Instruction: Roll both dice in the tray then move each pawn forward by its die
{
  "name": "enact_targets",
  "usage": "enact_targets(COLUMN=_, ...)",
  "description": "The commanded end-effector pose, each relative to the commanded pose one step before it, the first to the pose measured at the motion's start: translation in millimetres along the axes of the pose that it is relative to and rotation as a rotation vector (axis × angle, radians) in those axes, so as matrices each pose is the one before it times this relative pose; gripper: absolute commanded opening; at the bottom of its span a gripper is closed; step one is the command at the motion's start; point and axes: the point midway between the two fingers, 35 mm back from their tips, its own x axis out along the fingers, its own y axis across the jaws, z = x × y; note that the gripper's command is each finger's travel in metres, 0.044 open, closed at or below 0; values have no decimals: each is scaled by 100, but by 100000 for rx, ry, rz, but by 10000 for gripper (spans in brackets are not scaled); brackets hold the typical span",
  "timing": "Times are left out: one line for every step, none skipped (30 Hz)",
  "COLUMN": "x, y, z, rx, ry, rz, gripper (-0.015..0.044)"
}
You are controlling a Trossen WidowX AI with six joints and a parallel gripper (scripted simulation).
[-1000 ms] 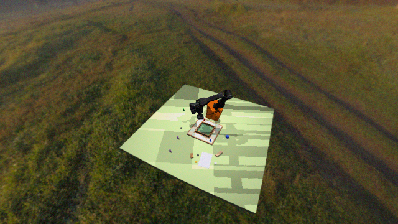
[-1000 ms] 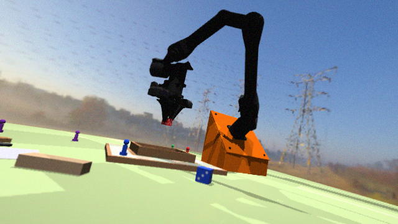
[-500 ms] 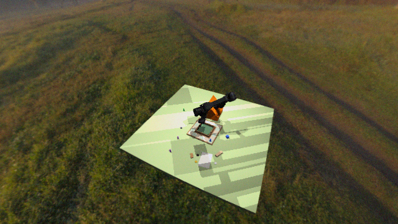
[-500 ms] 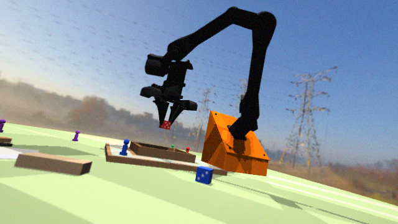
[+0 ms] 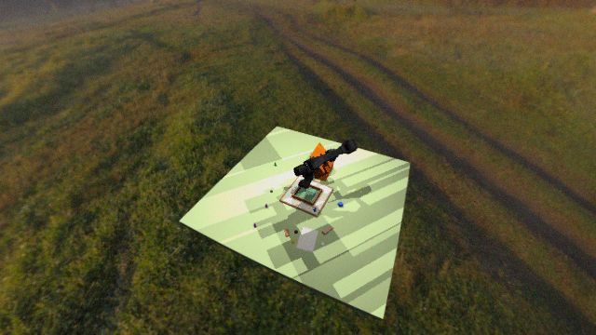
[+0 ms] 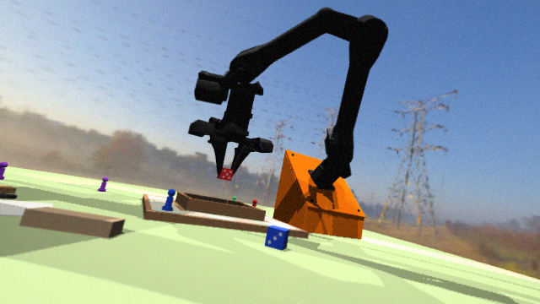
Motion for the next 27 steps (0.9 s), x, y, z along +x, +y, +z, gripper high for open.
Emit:
enact_targets(x=481, y=-350, z=-108, rx=738, ry=-8213, rz=-3897, gripper=0)
enact_targets(x=130, y=-96, z=35, rx=83, ry=-3146, rz=-1151, gripper=0)
enact_targets(x=116, y=-85, z=35, rx=86, ry=-3171, rz=-1033, gripper=0)
enact_targets(x=103, y=-74, z=35, rx=90, ry=-3194, rz=-915, gripper=0)
enact_targets(x=89, y=-63, z=35, rx=96, ry=-3213, rz=-796, gripper=0)
enact_targets(x=75, y=-52, z=34, rx=104, ry=-3228, rz=-677, gripper=0)
enact_targets(x=107, y=-68, z=14, rx=132, ry=-3216, rz=-616, gripper=0)
enact_targets(x=94, y=-58, z=14, rx=143, ry=-3263, rz=-496, gripper=0)
enact_targets(x=80, y=-48, z=13, rx=154, ry=-3269, rz=-369, gripper=0)
enact_targets(x=65, y=-38, z=13, rx=166, ry=-3271, rz=-242, gripper=0)
enact_targets(x=51, y=-28, z=12, rx=181, ry=-3268, rz=-115, gripper=0)
enact_targets(x=37, y=-18, z=11, rx=197, ry=-3262, rz=12, gripper=0)
enact_targets(x=22, y=-8, z=11, rx=216, ry=-3252, rz=138, gripper=0)
enact_targets(x=8, y=1, z=10, rx=236, ry=-3237, rz=263, gripper=0)
enact_targets(x=-6, y=10, z=10, rx=258, ry=-3219, rz=387, gripper=0)
enact_targets(x=-21, y=19, z=10, rx=281, ry=-3197, rz=510, gripper=0)
enact_targets(x=56, y=-26, z=-4, rx=304, ry=-3120, rz=594, gripper=0)
enact_targets(x=42, y=-18, z=-6, rx=338, ry=-3159, rz=733, gripper=0)
enact_targets(x=27, y=-10, z=-6, rx=366, ry=-3124, rz=858, gripper=0)
enact_targets(x=12, y=-2, z=-7, rx=396, ry=-3085, rz=981, gripper=0)
enact_targets(x=-3, y=5, z=-8, rx=428, ry=-3042, rz=1102, gripper=0)
enact_targets(x=-17, y=13, z=-8, rx=462, ry=-2995, rz=1220, gripper=0)
enact_targets(x=-31, y=20, z=-8, rx=495, ry=-2931, rz=1330, gripper=0)
enact_targets(x=-35, y=21, z=-7, rx=419, ry=-2284, rz=1133, gripper=0)
enact_targets(x=-25, y=15, z=-4, rx=263, ry=-1354, rz=713, gripper=0)
enact_targets(x=-9, y=5, z=-1, rx=90, ry=-448, rz=243, gripper=0)
enact_targets(x=0, y=0, z=0, rx=0, ry=0, rz=0, gripper=0)
